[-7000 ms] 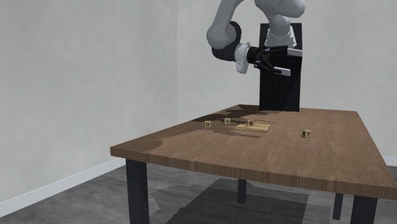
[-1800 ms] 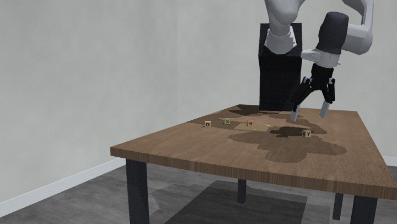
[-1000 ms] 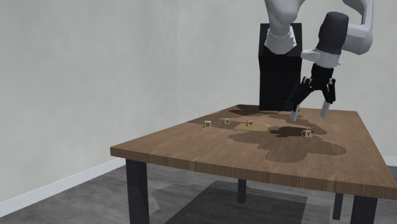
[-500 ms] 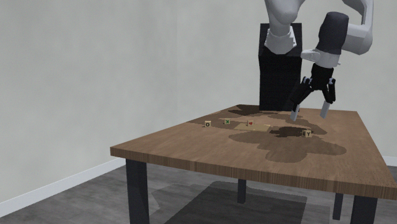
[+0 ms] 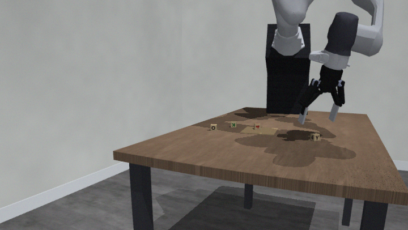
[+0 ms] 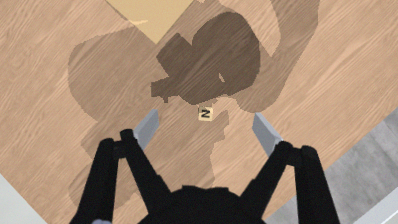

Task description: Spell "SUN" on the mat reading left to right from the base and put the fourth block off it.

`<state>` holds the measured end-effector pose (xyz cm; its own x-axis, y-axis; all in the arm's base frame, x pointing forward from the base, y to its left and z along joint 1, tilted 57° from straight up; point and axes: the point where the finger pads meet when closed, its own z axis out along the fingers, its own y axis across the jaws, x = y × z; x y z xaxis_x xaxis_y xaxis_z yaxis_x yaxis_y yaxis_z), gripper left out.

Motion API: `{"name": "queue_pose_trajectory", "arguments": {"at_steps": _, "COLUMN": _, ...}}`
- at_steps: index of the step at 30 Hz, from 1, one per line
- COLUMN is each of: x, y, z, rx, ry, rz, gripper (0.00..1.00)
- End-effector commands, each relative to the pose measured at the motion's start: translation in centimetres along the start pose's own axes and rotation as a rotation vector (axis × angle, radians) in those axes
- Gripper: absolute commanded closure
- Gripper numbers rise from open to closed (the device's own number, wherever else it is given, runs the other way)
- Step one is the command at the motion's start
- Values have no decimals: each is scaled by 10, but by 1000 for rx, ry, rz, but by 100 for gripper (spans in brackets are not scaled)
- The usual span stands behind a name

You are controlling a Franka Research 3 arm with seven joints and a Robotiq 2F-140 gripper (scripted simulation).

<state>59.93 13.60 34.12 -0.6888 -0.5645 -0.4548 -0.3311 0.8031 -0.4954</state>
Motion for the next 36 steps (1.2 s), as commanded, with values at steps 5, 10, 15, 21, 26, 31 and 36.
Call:
{"name": "queue_pose_trajectory", "arguments": {"at_steps": 5, "x": 6, "y": -9, "z": -1, "rx": -4, "ry": -13, "rz": 4, "gripper": 0}}
{"name": "queue_pose_trajectory", "arguments": {"at_steps": 10, "x": 53, "y": -61, "z": -1, "rx": -7, "ry": -71, "rz": 12, "gripper": 0}}
{"name": "queue_pose_trajectory", "arguments": {"at_steps": 15, "x": 113, "y": -93, "z": 10, "rx": -3, "ry": -79, "rz": 29, "gripper": 0}}
{"name": "queue_pose_trajectory", "arguments": {"at_steps": 21, "x": 116, "y": -93, "z": 11, "rx": -3, "ry": -78, "rz": 25, "gripper": 0}}
{"name": "queue_pose_trajectory", "arguments": {"at_steps": 26, "x": 185, "y": -108, "z": 28, "rx": 0, "ry": -49, "rz": 30, "gripper": 0}}
{"name": "queue_pose_trajectory", "arguments": {"at_steps": 31, "x": 221, "y": -109, "z": 38, "rx": 0, "ry": -24, "rz": 10, "gripper": 0}}
{"name": "queue_pose_trajectory", "arguments": {"at_steps": 36, "x": 252, "y": -107, "z": 45, "rx": -2, "ry": 2, "rz": 4, "gripper": 0}}
